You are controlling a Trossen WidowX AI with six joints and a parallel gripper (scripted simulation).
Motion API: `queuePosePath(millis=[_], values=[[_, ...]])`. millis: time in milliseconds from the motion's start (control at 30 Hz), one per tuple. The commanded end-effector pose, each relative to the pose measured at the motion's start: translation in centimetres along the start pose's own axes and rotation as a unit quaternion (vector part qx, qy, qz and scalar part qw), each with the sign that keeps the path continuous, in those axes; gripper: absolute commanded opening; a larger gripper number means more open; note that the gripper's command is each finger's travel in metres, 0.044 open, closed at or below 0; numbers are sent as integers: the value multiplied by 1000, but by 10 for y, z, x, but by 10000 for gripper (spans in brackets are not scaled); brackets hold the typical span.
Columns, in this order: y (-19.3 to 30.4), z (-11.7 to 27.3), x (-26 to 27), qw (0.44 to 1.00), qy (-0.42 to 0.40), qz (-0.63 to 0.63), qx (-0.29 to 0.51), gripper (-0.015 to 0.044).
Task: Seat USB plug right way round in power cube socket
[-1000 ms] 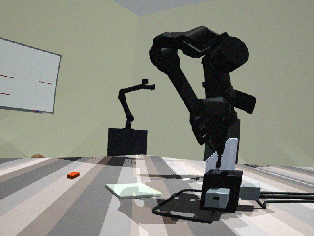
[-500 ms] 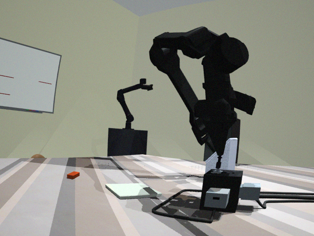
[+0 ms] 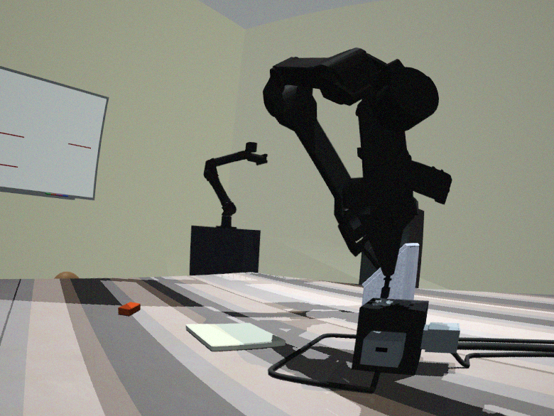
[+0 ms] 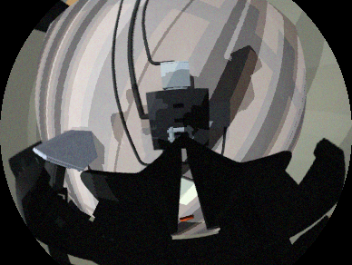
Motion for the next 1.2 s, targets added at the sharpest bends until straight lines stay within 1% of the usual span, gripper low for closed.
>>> queuePosePath(millis=[0, 1167], values=[[0, -1, 0, 1000, 1, 3, 2, 0], [1, -6, 0, 1000, 1, 3, 2, 0]])
Point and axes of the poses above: the point midway between the two fingers, 35 mm back from their tips, its own z axis back along the fingers, its own x axis across the jaws, y = z × x, the point moved 4 cm from there along z, back along the fingers, and after that the axes turned 11 degrees about -z, right-handed, at the moved point
